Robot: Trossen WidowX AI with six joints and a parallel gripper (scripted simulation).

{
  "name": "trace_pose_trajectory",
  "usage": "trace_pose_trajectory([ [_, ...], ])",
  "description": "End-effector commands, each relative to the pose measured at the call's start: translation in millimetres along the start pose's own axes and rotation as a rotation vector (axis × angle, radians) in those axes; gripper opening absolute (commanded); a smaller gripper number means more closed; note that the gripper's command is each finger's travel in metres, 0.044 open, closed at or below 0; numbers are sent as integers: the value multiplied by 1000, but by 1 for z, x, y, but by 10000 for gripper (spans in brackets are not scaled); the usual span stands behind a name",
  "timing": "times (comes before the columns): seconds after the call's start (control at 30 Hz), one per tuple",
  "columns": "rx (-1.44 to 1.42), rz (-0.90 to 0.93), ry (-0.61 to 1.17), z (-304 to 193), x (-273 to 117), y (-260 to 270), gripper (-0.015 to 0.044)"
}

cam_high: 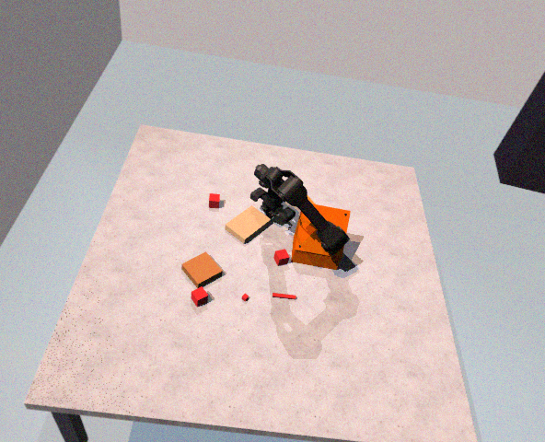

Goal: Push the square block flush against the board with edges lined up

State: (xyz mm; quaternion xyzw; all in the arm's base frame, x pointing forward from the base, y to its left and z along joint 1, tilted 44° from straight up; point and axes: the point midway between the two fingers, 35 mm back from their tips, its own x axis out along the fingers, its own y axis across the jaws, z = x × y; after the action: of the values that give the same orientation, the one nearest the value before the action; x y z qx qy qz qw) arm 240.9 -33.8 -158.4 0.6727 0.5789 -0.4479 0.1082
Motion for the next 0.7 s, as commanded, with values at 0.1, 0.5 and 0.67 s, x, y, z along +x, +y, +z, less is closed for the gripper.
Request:
trace_pose_trajectory([
  [0.1, -5, 8, 3, -9, -2, 2, 0],
  [0.5, -5, 8, 3, -19, -2, 3, 0],
  [0.67, -5, 8, 3, -23, -2, 3, 0],
])
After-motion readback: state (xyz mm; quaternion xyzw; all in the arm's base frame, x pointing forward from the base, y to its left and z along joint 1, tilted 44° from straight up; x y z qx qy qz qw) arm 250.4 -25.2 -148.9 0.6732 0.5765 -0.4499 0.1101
